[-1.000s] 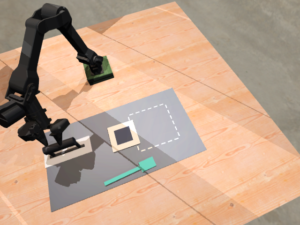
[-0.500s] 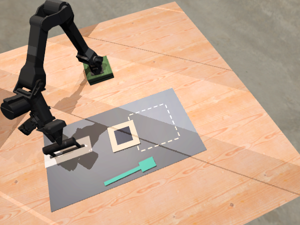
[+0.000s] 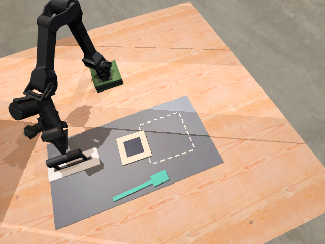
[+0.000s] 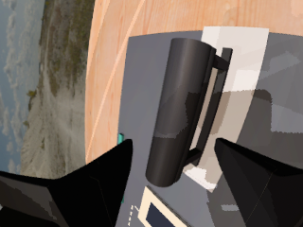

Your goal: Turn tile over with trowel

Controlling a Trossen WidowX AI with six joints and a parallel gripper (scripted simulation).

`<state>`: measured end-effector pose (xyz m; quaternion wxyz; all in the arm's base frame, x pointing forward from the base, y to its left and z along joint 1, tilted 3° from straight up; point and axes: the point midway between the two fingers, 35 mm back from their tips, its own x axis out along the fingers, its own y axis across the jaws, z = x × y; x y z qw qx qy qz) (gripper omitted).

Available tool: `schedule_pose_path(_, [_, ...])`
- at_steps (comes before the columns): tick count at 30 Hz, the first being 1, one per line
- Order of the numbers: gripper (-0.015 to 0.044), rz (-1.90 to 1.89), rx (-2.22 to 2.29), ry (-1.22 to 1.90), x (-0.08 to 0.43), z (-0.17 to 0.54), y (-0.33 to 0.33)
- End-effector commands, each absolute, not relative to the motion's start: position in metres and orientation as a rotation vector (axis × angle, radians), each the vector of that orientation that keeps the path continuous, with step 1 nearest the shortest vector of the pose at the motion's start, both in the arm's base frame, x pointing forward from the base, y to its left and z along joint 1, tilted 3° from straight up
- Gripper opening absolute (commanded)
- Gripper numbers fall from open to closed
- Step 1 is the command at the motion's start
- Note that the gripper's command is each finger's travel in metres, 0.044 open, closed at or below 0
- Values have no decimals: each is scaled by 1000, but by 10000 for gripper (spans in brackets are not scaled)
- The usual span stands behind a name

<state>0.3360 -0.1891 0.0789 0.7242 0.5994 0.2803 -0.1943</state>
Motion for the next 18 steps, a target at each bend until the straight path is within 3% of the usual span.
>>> schedule_pose_path(1, [300, -445, 1470, 571, 330, 78, -184])
schedule_pose_path(18, [300, -451, 1516, 557, 338, 71, -182])
